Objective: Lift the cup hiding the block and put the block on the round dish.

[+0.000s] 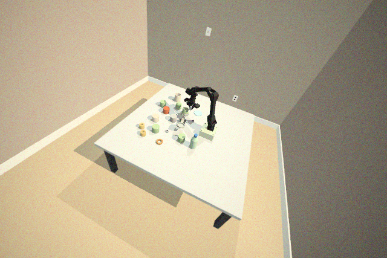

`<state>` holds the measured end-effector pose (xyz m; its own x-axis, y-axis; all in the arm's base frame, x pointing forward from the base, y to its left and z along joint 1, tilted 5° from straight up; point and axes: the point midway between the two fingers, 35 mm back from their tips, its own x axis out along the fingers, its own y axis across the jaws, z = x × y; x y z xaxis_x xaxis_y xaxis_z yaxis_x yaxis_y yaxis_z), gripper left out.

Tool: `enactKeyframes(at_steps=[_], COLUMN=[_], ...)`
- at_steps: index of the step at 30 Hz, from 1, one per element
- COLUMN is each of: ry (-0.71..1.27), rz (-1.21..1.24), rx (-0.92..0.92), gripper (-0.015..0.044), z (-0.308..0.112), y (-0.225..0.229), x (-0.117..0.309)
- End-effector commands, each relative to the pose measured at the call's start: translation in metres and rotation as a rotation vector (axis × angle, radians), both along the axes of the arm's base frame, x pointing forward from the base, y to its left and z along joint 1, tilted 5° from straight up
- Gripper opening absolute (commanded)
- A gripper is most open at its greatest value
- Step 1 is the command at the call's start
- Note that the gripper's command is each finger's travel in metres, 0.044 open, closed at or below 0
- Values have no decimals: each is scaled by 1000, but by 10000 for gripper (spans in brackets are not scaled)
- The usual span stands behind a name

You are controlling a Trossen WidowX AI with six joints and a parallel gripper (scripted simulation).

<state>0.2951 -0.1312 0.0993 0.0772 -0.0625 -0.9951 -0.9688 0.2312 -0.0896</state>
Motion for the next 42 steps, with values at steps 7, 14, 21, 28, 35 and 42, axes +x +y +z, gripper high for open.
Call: enactKeyframes(at_steps=[7,14,21,28,35,42], ry=[2,2,2,2,2,2], rz=[9,12,13,13,13,13], rx=[-1,-8,-11,-11,-11,-11], gripper=[0,0,0,0,0,0], z=[-14,-23,-31,-65,-71,-81], y=[-52,-87,-104,-106,-106,-107], x=[-28,-55,-71,-68,-68,-67])
